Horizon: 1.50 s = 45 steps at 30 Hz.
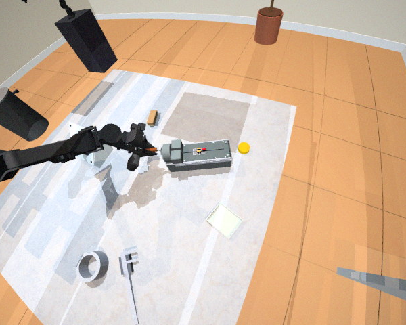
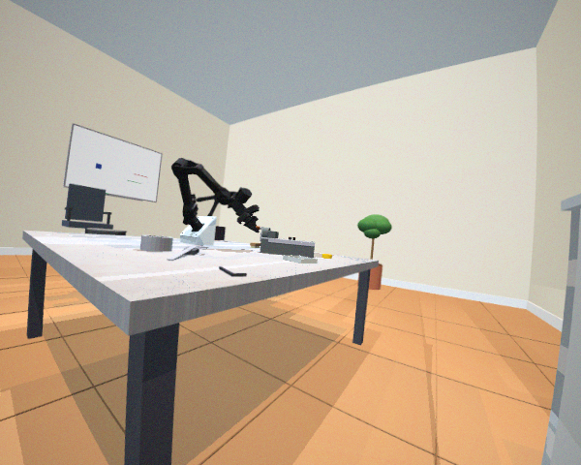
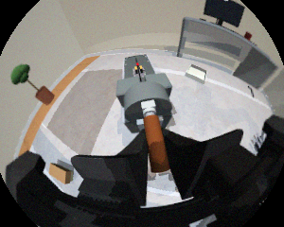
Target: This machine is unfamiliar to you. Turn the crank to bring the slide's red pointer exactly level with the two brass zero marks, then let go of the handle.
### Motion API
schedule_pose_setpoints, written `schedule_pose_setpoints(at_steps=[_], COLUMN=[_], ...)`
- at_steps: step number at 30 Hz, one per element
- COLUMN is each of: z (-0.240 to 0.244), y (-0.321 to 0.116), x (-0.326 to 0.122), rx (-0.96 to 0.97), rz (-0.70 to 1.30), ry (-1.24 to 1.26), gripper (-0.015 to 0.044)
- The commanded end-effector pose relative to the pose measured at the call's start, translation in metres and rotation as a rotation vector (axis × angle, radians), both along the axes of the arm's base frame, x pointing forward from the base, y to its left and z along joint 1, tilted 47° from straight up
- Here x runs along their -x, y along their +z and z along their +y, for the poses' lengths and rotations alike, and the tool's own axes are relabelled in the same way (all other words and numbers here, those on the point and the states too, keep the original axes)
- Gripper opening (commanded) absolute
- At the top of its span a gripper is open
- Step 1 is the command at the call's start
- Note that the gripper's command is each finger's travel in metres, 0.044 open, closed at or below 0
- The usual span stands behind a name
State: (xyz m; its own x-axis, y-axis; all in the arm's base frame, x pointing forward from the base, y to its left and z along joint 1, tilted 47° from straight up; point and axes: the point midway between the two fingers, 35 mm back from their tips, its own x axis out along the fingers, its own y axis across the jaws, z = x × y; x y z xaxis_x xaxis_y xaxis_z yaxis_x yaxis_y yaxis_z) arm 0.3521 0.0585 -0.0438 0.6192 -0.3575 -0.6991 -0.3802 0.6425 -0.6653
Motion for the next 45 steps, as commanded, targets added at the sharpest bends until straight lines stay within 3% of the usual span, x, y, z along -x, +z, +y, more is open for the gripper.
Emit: schedule_pose_setpoints(at_steps=[1,45], z=[0.006,0.007], y=[-0.006,-0.018], x=[0.004,0.008], rx=[-0.009,-0.009], rz=[0.016,0.016], ry=[0.017,0.017], gripper=[0.0,0.0])
